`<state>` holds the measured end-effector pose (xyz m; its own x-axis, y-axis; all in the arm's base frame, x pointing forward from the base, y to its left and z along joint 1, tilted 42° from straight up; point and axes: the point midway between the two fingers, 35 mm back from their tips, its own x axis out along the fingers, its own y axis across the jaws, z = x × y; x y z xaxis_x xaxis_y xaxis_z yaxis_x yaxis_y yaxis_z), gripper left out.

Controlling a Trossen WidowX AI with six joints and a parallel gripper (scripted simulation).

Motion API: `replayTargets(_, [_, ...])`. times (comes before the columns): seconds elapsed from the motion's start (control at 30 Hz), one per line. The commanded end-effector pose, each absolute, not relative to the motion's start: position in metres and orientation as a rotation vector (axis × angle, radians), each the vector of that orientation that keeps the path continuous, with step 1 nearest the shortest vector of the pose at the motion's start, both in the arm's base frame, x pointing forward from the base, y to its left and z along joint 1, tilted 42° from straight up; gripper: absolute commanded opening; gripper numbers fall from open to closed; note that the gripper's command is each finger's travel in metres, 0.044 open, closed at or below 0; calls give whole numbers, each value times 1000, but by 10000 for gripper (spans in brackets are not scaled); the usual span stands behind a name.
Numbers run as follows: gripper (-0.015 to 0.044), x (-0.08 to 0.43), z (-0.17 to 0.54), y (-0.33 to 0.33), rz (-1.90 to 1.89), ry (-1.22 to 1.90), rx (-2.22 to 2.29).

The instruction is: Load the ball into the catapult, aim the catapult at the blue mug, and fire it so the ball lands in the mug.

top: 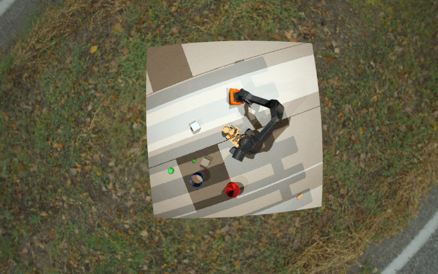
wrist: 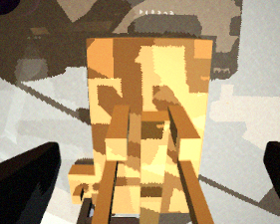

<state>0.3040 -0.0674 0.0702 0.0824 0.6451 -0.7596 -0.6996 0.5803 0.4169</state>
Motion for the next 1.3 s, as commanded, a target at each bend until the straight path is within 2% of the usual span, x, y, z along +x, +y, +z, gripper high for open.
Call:
replayTargets(0.0, [440,304,65,-60,1011,1100,-49])
replayTargets(1.1, [440,306,32,-30,1013,1098,-48])
replayTargets(1.27, [309,308,34,-33,1009,1096,-59])
